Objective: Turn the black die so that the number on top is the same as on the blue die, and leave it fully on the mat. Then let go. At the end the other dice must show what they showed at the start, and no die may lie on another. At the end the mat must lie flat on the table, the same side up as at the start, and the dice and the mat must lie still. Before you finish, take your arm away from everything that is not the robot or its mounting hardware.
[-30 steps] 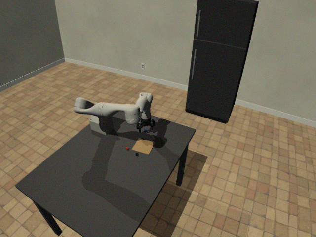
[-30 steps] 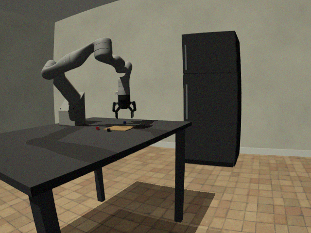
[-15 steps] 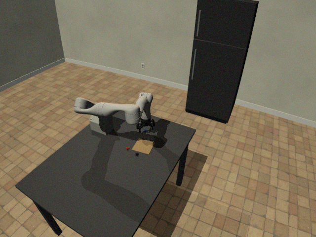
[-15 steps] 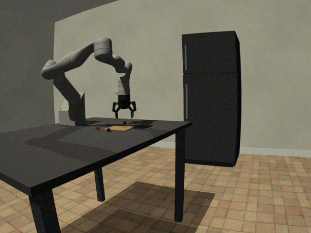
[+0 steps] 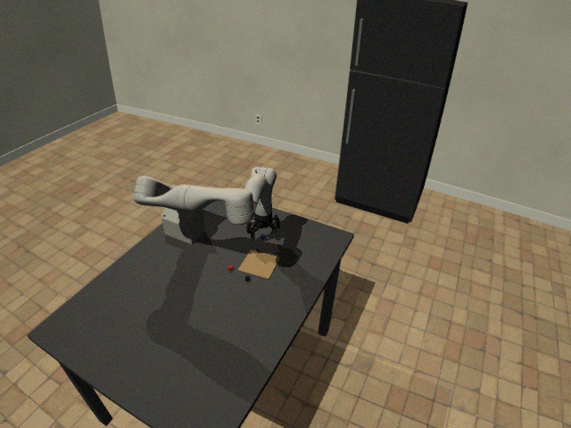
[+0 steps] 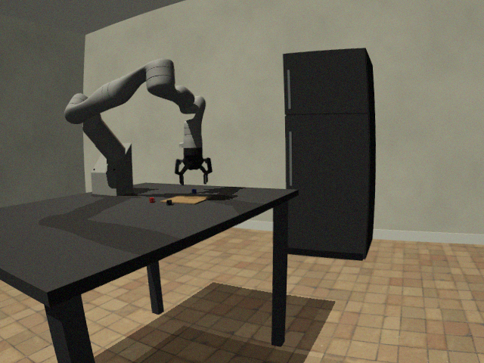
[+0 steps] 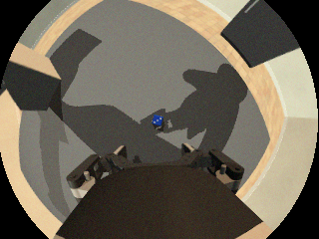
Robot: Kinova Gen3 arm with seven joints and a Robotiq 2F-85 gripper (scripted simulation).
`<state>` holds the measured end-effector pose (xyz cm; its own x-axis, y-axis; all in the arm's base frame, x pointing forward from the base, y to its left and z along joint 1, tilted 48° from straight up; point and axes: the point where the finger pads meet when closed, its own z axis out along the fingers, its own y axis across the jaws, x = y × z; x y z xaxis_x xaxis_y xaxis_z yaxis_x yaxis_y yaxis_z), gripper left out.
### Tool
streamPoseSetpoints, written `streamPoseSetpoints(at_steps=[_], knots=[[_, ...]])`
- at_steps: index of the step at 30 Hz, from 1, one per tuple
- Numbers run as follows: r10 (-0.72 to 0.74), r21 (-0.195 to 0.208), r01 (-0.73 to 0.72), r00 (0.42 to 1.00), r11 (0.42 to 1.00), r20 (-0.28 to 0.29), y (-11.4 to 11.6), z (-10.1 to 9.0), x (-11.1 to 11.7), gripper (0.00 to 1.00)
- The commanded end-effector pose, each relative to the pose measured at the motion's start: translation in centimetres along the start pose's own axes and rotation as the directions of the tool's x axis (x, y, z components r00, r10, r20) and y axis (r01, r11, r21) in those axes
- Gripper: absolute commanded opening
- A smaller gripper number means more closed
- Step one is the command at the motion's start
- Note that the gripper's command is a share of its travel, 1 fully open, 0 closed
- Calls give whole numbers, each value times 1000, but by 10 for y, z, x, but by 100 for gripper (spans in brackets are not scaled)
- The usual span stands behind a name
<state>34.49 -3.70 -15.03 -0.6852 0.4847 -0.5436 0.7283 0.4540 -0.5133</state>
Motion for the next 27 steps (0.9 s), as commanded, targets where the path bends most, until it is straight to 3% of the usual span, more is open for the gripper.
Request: streamPoseSetpoints(at_steps=[1,8,13,15,22,27], knots=[[0,-2,0,1000,1000,0,1,-1,0,100],[0,-2,0,1000,1000,0,1,-12,0,100],[0,-2,0,1000,1000,0,0,-48,0,100],[0,-2,0,1000,1000,0,0,-48,0,100],[0,-2,0,1000,1000,0,0,-103,0,100],[0,-2,0,1000,1000,0,0,-115,0,100]])
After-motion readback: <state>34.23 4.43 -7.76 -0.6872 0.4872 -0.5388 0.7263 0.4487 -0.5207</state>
